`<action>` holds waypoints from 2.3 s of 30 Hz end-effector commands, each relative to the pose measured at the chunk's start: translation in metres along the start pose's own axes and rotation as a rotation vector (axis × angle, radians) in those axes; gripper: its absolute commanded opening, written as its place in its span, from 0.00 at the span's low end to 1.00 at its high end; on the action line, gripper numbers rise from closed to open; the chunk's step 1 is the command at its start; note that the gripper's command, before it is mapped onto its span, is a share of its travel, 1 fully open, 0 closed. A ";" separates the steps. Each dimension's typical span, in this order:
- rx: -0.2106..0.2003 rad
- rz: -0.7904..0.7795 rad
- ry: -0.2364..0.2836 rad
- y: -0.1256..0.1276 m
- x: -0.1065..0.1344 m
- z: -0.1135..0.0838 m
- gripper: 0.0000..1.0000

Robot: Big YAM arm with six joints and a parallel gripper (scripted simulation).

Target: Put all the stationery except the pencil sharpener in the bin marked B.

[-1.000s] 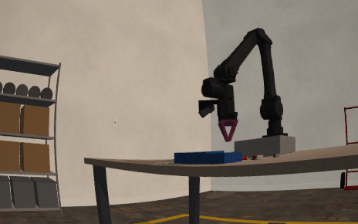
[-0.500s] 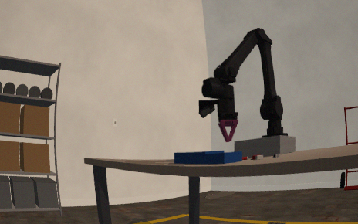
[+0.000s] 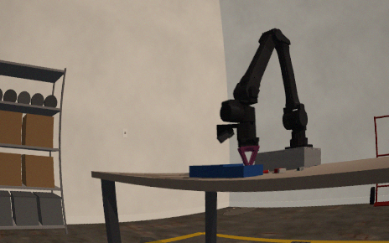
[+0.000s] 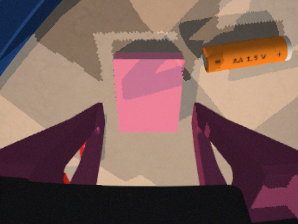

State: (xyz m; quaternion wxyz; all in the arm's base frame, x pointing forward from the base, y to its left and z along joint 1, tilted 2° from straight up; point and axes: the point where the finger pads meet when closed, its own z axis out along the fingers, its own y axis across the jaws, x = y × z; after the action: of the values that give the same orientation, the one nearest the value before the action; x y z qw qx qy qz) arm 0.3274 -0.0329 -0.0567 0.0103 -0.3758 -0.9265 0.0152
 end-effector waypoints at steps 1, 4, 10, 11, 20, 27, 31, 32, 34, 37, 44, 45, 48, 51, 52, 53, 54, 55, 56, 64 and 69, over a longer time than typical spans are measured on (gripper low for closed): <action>-0.015 0.001 -0.023 0.003 -0.012 0.006 0.53; -0.009 -0.003 -0.017 0.000 -0.007 0.011 0.53; -0.010 0.000 -0.017 0.000 -0.009 0.019 0.53; -0.008 -0.001 -0.015 -0.001 -0.007 0.021 0.53; -0.024 0.001 -0.033 0.008 -0.014 0.011 0.53; -0.024 0.001 -0.033 0.008 -0.014 0.011 0.34; -0.024 0.001 -0.033 0.008 -0.014 0.011 0.34; -0.024 0.001 -0.033 0.008 -0.014 0.011 0.34; -0.024 0.001 -0.033 0.007 -0.014 0.011 0.34; -0.024 0.001 -0.033 0.007 -0.014 0.010 0.34; -0.024 0.001 -0.033 0.007 -0.015 0.010 0.34; -0.025 0.001 -0.036 0.002 -0.015 0.007 0.34; -0.024 0.001 -0.033 0.007 -0.015 0.010 0.34; -0.024 0.001 -0.033 0.007 -0.015 0.010 0.34; -0.024 0.001 -0.033 0.007 -0.015 0.010 0.34; -0.024 0.001 -0.033 0.007 -0.015 0.010 0.34; -0.024 0.001 -0.033 0.007 -0.015 0.010 0.34; -0.027 0.000 -0.039 0.004 -0.018 0.001 0.34; -0.034 -0.001 -0.048 0.008 -0.022 -0.005 0.34; -0.041 -0.005 -0.056 0.013 -0.025 -0.028 0.34; -0.042 -0.005 -0.058 0.014 -0.024 -0.047 0.34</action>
State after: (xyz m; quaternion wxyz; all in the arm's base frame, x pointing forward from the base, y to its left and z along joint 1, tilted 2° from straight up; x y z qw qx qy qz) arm 0.3314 -0.0361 -0.0355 0.0031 -0.3767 -0.9262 0.0129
